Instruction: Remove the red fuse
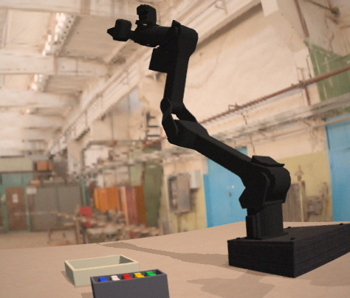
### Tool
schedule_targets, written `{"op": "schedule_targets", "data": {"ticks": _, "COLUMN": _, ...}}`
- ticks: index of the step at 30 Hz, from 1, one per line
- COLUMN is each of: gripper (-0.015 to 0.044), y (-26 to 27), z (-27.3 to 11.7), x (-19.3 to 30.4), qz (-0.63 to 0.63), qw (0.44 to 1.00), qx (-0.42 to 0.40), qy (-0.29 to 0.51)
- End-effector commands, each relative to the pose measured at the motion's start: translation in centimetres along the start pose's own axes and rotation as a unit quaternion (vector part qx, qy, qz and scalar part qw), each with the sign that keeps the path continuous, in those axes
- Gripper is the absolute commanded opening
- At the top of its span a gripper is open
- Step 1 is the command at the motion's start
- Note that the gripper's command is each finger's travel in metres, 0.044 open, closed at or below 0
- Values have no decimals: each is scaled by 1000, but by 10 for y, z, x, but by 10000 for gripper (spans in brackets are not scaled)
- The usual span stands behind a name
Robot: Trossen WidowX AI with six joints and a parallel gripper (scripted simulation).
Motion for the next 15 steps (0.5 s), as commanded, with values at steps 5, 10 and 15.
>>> {"op": "schedule_targets", "data": {"ticks": 5, "gripper": 269, "y": -2, "z": -26, "x": -39, "qz": -67, "qw": 996, "qx": 6, "qy": -66}}
{"op": "schedule_targets", "data": {"ticks": 10, "gripper": 138, "y": 3, "z": -67, "x": -100, "qz": -172, "qw": 970, "qx": 41, "qy": -165}}
{"op": "schedule_targets", "data": {"ticks": 15, "gripper": 68, "y": 11, "z": -99, "x": -134, "qz": -276, "qw": 934, "qx": 77, "qy": -214}}
Point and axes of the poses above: the point midway between the two fingers, 35 mm back from their tips, its own z axis out along the fingers, its own y axis across the jaws, x = y × z, the point moved 3 cm from there along -z, back along the fingers, and after that the axes turned 15 degrees about z, right-handed, at the moved point
